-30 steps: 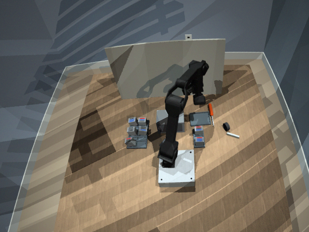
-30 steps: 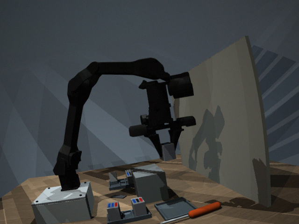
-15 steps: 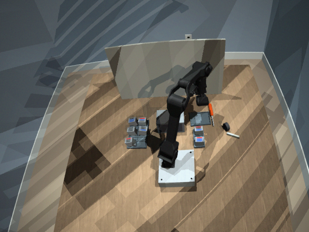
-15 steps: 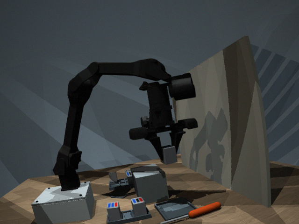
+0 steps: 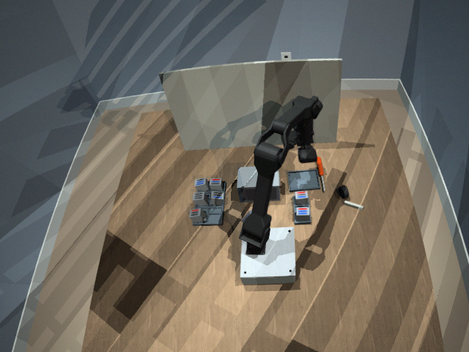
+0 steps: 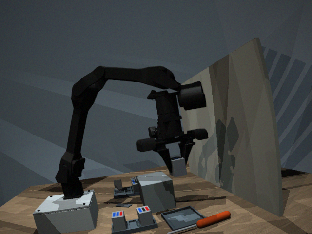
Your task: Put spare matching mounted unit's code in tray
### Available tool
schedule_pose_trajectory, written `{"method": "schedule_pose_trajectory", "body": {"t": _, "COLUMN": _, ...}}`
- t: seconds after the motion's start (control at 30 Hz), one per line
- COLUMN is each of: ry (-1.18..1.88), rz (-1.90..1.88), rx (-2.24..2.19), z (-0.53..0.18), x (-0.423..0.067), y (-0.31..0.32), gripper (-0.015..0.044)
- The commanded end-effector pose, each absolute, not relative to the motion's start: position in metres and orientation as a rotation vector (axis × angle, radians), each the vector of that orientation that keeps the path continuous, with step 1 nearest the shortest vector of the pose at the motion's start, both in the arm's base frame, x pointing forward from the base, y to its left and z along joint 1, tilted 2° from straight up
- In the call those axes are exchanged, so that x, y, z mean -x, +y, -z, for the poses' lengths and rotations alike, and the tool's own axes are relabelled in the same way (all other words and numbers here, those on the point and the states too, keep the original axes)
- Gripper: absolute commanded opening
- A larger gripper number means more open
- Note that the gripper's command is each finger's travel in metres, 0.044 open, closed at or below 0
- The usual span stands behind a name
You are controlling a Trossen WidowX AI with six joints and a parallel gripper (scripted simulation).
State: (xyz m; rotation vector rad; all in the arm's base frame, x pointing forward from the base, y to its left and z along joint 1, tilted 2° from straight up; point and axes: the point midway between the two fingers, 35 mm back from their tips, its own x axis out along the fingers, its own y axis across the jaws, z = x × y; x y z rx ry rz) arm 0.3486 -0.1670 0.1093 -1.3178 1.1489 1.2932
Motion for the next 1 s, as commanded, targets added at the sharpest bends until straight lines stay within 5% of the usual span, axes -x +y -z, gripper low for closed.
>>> {"method": "schedule_pose_trajectory", "body": {"t": 0.0, "ry": 1.150, "rz": -1.298, "rx": 1.321, "z": -0.104, "x": -0.349, "y": -0.168, "gripper": 0.0000}}
{"method": "schedule_pose_trajectory", "body": {"t": 0.97, "ry": 1.150, "rz": -1.297, "rx": 1.322, "z": -0.076, "x": -0.352, "y": -0.169, "gripper": 0.0000}}
